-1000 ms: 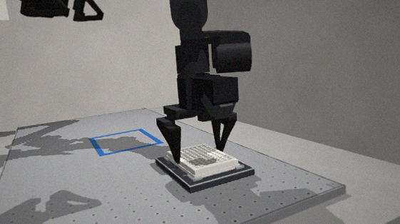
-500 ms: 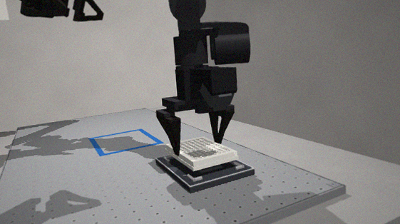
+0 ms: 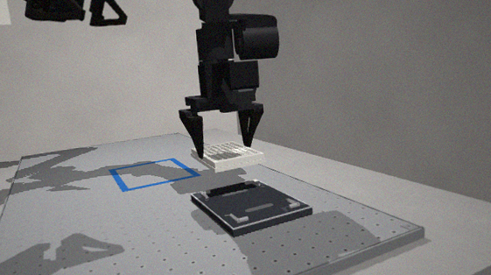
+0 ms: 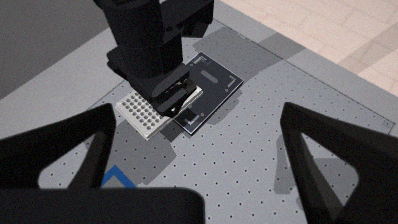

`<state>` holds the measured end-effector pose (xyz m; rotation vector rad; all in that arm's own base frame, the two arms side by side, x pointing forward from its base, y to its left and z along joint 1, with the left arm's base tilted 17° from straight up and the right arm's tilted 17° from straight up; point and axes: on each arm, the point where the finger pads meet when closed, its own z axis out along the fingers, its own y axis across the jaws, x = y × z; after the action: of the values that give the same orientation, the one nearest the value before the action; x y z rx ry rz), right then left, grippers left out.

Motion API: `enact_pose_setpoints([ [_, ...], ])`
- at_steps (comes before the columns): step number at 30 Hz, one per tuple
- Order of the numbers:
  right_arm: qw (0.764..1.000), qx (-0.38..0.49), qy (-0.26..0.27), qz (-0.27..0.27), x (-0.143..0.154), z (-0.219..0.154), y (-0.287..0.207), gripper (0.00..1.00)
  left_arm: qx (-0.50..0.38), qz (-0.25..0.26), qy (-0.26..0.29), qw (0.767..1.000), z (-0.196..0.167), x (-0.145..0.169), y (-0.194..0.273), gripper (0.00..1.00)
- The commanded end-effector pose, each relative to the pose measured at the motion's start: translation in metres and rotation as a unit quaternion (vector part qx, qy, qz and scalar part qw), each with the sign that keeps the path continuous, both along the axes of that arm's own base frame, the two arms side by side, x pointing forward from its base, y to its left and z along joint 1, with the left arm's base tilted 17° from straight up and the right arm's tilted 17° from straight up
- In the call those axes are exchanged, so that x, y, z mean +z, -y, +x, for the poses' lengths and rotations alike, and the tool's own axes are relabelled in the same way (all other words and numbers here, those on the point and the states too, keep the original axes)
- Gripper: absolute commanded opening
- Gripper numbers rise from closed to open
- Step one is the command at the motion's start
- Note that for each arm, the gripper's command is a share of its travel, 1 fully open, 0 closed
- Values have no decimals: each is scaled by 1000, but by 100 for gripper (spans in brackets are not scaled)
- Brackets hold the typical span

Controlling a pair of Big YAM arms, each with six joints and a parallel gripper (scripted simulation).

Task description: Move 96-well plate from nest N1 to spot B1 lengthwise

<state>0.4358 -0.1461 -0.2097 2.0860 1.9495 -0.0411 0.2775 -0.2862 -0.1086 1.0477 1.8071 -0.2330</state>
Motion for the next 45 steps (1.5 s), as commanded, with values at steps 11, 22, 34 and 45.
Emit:
enact_pose_setpoints([
  [11, 1000, -5, -11, -3, -68, -54, -187, 79, 1, -10, 6, 1000, 1, 7, 0, 100],
  [22, 1000, 22, -12, -12, -92, -65, -210, 79, 1, -10, 6, 1000, 1, 7, 0, 100],
  [34, 1000, 24, -13, -12, -107, -63, -203, 79, 1, -10, 6, 1000, 1, 7, 0, 100],
  [45, 1000, 20, -4, -8, -109, -54, -206, 79, 1, -10, 6, 1000, 1, 7, 0, 100],
])
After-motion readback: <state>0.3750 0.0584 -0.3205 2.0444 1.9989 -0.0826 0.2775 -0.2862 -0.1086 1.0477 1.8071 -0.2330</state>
